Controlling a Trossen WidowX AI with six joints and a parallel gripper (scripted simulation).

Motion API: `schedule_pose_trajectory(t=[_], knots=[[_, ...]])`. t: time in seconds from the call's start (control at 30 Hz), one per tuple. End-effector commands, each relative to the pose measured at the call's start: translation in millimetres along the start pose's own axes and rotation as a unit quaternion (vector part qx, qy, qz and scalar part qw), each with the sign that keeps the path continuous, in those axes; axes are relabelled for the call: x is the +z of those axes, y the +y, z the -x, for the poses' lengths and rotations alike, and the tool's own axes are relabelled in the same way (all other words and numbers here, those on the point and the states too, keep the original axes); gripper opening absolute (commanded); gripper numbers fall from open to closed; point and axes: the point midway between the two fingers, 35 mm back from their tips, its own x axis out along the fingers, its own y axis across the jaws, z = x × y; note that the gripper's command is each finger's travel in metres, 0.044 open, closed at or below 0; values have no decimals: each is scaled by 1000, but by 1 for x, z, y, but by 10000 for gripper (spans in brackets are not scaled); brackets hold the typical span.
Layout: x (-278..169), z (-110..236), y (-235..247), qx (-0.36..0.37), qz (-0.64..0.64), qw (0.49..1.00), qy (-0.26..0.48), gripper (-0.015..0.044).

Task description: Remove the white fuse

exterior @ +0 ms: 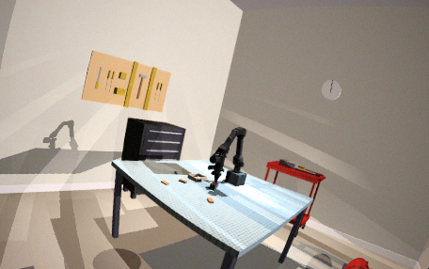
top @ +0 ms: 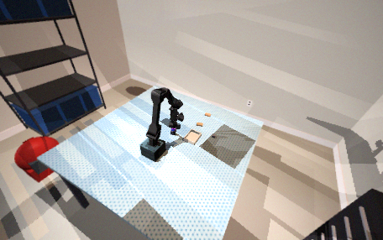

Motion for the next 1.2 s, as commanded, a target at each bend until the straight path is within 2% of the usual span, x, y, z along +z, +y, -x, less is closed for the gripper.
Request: schedule_pose_trajectory(t=[0.0,0.83,1.17], knots=[[0,-3,-1,-2,-2,1000,-1,68],[0,-11,-1,-2,-2,1000,-1,68],[0,-10,0,0,-1,1000,0,1]])
